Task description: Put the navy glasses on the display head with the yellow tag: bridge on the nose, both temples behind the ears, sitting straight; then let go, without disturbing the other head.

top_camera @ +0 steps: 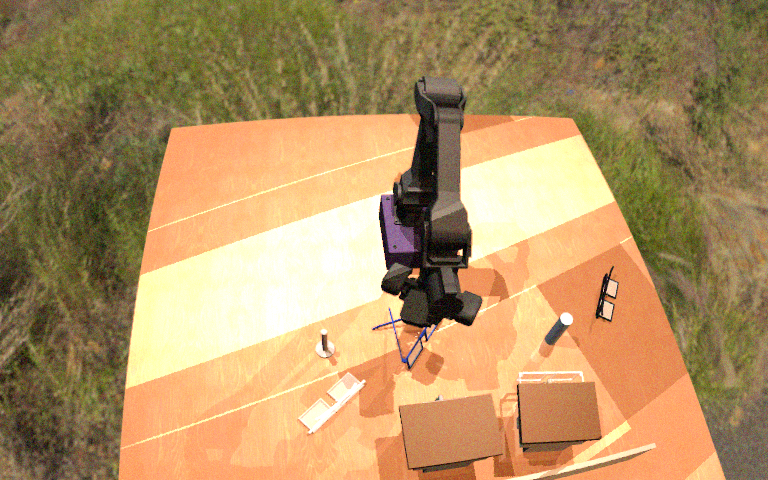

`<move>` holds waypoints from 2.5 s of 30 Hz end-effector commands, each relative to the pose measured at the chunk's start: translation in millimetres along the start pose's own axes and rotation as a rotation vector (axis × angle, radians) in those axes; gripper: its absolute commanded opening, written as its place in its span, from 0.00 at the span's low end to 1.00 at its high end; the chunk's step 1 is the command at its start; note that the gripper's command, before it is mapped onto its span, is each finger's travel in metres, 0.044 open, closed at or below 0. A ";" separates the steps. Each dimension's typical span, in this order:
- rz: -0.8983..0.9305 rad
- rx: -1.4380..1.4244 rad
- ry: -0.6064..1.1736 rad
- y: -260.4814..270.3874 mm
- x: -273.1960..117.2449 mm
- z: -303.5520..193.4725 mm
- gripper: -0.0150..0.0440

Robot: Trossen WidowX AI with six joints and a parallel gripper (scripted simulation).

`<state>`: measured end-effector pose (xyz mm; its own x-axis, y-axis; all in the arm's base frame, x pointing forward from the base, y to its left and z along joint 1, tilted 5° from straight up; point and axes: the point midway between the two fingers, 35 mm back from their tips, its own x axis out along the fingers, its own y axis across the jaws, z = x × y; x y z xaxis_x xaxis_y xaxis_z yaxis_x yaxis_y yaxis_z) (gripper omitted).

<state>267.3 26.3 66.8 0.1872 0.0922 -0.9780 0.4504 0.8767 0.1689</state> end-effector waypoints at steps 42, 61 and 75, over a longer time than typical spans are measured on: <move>-0.084 0.056 0.052 5.6 40.4 -14.0 0.46; -0.084 0.056 0.052 4.6 63.8 -17.7 0.46; -0.082 0.059 0.054 2.4 63.0 -17.8 0.39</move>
<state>264.4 42.4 3.3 0.1009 0.0479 -0.9937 0.5125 0.8536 0.0932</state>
